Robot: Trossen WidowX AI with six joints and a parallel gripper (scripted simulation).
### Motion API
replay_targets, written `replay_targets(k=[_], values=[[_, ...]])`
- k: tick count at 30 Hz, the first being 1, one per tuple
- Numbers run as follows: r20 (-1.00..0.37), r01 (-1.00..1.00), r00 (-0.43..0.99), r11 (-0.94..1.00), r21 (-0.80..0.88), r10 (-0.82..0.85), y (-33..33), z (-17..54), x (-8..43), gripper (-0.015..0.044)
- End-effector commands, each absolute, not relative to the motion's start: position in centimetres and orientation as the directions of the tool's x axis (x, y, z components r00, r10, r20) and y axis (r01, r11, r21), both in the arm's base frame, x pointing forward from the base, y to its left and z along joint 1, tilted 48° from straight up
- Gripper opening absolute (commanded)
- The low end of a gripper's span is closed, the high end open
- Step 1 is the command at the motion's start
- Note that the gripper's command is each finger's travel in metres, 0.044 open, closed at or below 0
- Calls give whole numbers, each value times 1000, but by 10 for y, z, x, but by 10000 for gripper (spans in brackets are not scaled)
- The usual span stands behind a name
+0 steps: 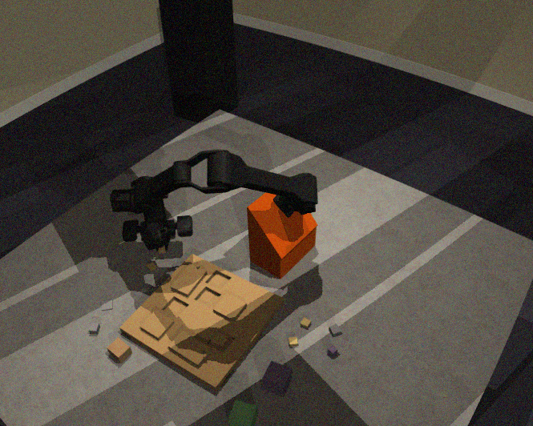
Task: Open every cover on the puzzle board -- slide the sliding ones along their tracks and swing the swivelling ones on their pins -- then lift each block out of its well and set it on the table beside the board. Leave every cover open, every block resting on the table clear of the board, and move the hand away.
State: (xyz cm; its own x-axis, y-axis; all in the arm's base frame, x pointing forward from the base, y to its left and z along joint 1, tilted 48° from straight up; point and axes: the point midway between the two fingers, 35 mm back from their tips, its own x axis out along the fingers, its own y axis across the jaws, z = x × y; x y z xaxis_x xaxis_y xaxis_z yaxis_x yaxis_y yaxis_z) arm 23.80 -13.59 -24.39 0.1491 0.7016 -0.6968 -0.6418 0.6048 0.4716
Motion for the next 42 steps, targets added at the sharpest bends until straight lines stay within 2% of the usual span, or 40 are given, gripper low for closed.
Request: replay_targets(k=[1, 18, 32, 42], values=[[-686, -636, 142, 597, 489, 713, -124, -250, 234, 80], [-685, -636, 142, 596, 490, 714, -117, -256, 234, 80], [-691, -641, 142, 598, 482, 709, -122, -253, 236, 440], [-691, -638, 142, 599, 484, 709, -145, -233, 232, 440]])
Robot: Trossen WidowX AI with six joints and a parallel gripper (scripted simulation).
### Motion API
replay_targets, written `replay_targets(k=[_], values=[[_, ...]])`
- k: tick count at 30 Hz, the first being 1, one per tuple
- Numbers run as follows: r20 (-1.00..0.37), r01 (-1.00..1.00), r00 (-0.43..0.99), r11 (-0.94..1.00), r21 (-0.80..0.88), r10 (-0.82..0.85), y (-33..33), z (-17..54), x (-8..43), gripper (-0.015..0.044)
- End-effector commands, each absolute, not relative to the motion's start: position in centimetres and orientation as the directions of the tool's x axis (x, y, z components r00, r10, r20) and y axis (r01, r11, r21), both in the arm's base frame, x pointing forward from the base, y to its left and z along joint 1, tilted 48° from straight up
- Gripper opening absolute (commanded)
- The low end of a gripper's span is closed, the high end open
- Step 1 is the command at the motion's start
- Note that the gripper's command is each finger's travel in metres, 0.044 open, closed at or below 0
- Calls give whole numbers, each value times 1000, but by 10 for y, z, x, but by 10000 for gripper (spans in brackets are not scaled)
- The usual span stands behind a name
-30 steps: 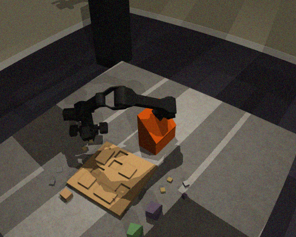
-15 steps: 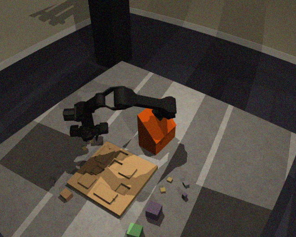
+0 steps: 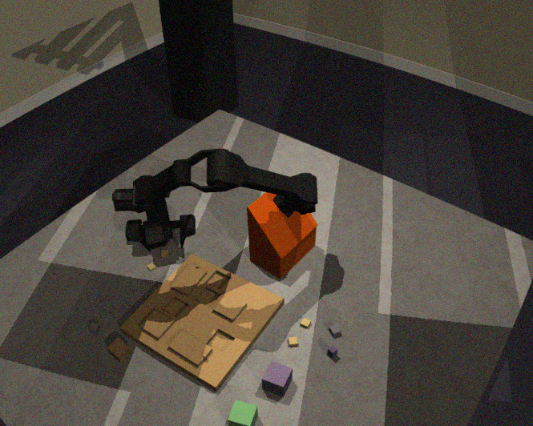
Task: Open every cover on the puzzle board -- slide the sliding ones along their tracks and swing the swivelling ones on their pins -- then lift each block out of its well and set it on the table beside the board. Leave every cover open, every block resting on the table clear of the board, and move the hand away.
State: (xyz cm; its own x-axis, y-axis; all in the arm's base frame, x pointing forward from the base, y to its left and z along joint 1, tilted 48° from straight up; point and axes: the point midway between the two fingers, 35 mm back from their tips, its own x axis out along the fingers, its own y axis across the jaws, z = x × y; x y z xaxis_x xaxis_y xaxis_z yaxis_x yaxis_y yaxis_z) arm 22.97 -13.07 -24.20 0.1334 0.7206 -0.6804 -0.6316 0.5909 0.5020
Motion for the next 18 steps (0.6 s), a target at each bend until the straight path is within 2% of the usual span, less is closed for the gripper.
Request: replay_targets(k=[1, 18], values=[[-691, -638, 142, 599, 484, 709, -147, -231, 232, 440], [-688, -635, 140, 598, 489, 712, -175, -202, 223, 440]])
